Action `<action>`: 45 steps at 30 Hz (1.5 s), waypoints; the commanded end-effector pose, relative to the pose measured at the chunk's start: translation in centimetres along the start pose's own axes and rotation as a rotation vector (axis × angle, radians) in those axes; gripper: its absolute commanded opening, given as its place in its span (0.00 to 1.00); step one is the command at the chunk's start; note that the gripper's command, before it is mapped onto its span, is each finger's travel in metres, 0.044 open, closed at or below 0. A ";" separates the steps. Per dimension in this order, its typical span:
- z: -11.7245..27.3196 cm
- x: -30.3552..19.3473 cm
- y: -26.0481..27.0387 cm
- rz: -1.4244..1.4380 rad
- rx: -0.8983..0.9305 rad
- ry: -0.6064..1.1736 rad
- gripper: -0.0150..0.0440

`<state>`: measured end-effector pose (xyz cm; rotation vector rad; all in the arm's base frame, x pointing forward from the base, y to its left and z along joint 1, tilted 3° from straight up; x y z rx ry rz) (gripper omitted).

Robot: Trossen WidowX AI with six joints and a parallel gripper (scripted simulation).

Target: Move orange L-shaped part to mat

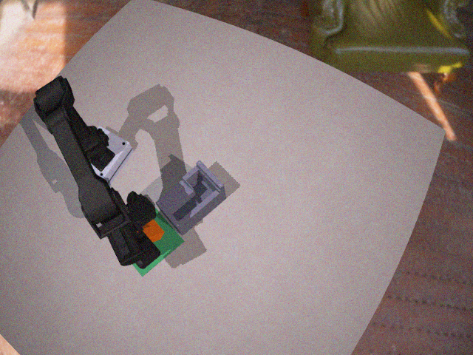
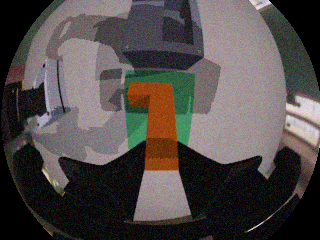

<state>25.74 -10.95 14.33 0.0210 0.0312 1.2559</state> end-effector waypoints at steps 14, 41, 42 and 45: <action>0.0 0.0 0.0 0.000 0.000 0.000 0.61; 8.5 0.0 -0.1 0.005 -0.017 0.001 0.93; 8.5 0.0 -0.1 0.005 -0.017 0.001 0.93; 8.5 0.0 -0.1 0.005 -0.017 0.001 0.93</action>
Point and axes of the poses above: the point midway between the two fingers, 35 mm back from their tips, its own z axis back along the fingers, its own y axis across the jaws, x = y × z, the point moved 10 cm from there along z, back along the fingers, and after that the axes turned 7 degrees about -z, right-handed, at the moved point
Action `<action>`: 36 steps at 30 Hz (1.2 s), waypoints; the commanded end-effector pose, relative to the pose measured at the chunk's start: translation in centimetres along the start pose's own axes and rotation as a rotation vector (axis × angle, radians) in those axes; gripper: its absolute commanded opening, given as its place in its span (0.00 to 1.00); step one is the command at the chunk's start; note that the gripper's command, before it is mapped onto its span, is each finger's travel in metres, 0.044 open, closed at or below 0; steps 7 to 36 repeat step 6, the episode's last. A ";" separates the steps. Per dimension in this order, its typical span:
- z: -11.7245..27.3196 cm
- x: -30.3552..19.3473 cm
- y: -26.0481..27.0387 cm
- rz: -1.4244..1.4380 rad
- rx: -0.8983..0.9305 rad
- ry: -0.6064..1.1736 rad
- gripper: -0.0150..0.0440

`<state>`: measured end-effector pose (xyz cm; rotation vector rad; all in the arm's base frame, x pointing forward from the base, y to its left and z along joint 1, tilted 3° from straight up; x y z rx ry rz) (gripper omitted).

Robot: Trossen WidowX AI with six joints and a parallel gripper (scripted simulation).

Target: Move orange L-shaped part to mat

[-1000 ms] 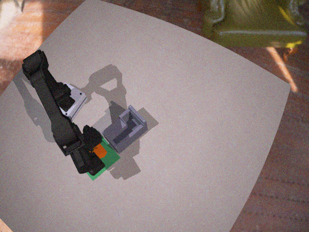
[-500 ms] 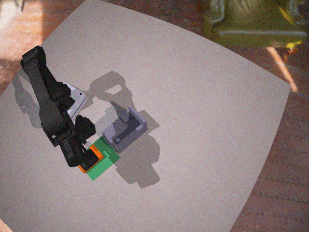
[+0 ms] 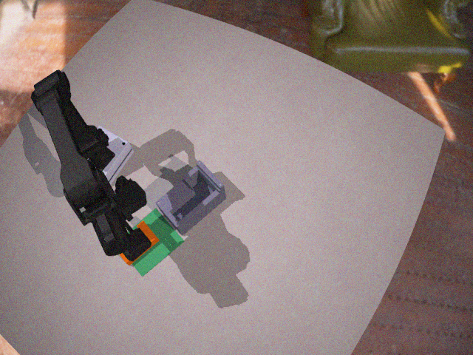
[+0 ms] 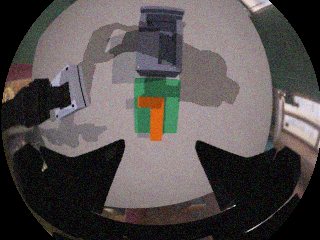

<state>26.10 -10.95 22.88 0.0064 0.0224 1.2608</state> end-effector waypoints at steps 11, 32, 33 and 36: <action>0.0 0.0 0.0 0.000 -0.001 0.000 0.93; 0.0 0.0 0.0 0.000 -0.001 0.000 0.93; 0.0 0.0 0.0 0.000 -0.001 0.000 0.93; 0.0 0.0 0.0 0.000 -0.001 0.000 0.93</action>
Point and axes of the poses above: the point midway between the two fingers, 35 mm back from their tips, its own z axis back along the fingers, its own y axis across the jaws, x = y × z, the point moved 10 cm from there along z, back along the fingers, and after that the axes turned 7 degrees about -z, right-handed, at the moved point
